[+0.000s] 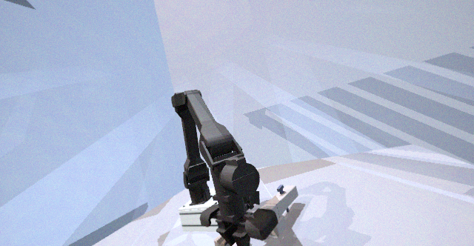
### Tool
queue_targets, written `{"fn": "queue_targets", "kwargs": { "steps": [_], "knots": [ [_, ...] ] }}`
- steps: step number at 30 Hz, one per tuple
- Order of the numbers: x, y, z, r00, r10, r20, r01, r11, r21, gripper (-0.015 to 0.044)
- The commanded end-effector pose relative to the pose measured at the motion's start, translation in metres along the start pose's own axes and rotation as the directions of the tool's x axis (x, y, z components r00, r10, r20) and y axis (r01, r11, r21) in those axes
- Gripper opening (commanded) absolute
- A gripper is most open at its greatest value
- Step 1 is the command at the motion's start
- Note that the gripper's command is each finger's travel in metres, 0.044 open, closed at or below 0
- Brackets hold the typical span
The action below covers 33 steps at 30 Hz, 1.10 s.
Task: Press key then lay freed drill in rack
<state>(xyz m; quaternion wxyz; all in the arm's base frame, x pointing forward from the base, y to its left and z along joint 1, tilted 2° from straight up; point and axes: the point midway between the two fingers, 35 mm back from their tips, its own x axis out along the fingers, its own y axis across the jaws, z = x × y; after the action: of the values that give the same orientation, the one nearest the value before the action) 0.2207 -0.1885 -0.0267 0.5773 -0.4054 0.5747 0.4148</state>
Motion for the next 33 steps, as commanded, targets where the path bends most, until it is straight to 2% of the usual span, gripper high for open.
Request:
{"fn": "queue_targets", "kwargs": {
  "steps": [1,33],
  "knots": [
    [-0.001,-0.001,-0.008,1.000,0.001,-0.003,-0.001,1.000,-0.001,0.0000],
    [-0.012,0.002,-0.006,1.000,0.001,-0.003,-0.001,1.000,-0.001,0.0000]
  ]
}}
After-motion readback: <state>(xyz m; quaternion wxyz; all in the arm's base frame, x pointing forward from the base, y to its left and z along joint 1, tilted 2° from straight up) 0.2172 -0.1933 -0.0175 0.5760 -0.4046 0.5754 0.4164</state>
